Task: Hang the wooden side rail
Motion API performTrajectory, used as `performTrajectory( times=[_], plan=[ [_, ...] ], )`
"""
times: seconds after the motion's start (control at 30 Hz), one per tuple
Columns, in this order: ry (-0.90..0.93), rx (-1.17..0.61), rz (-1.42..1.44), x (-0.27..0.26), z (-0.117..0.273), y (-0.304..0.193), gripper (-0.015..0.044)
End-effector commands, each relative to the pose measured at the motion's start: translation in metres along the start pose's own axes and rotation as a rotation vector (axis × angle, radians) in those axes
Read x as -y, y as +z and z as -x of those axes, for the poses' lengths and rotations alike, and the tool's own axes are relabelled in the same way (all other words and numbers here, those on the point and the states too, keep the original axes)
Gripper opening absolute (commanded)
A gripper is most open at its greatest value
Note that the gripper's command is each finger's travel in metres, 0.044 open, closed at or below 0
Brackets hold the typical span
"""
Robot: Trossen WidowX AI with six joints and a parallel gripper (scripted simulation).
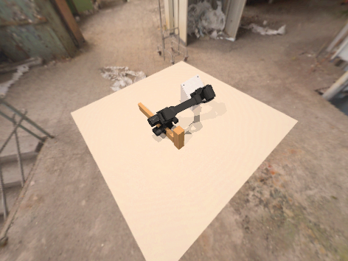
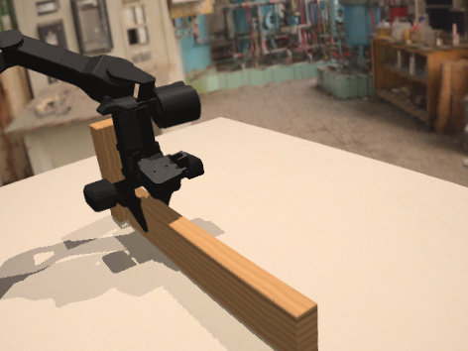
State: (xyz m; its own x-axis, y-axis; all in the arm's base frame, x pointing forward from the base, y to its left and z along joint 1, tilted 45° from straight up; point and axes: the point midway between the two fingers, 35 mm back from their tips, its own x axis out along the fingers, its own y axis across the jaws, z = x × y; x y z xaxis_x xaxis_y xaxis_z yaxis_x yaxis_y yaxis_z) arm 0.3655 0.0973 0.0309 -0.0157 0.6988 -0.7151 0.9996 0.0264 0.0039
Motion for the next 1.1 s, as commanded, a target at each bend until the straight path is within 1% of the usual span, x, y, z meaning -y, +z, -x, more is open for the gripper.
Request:
performTrajectory(
  times=[0.0,1.07],
  plan=[
    [0.005,-0.001,-0.012,-0.0009,0.0041,0.001,0.0],
    [0.005,-0.001,-0.012,-0.0009,0.0094,0.0011,0.0]
  ],
)
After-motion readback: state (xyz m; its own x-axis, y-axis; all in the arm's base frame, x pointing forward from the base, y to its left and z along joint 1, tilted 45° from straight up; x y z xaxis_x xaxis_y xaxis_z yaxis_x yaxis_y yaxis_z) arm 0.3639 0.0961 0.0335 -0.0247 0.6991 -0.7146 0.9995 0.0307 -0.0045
